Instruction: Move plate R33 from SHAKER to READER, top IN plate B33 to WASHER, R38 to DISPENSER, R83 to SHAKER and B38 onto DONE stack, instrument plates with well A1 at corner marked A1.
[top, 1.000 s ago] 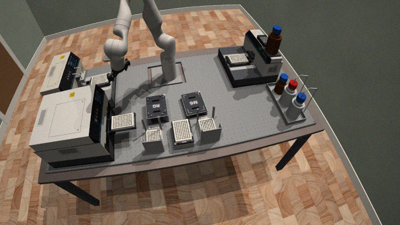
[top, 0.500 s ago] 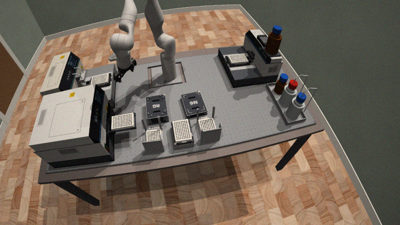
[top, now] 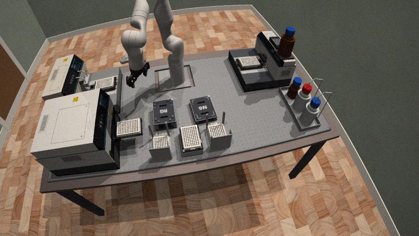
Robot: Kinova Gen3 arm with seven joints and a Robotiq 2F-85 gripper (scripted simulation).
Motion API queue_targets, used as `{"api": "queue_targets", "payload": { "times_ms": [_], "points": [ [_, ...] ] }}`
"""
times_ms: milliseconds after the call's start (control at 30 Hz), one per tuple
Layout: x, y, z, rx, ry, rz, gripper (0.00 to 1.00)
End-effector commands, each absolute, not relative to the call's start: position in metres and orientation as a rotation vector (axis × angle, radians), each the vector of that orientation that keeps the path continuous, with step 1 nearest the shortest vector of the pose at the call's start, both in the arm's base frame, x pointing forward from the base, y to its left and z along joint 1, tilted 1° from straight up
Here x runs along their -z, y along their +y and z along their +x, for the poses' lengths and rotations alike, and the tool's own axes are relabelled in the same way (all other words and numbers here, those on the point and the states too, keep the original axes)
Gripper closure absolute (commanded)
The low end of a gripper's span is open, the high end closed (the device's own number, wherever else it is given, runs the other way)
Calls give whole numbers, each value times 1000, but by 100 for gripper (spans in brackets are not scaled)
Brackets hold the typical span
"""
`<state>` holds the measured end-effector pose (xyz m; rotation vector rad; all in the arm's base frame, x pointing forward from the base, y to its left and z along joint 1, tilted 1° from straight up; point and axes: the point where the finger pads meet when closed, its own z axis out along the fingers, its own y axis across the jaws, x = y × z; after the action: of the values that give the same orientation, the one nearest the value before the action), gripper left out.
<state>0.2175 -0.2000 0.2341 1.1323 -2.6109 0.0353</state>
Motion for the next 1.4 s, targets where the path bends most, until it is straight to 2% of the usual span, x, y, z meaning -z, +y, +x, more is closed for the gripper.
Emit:
{"api": "queue_targets", "payload": {
  "times_ms": [0, 1367],
  "points": [
    [-234, -188, 221, -33, -2633, 1169, 0],
    [-223, -76, 267, 1, -2784, 1429, 0]
  ]
}}
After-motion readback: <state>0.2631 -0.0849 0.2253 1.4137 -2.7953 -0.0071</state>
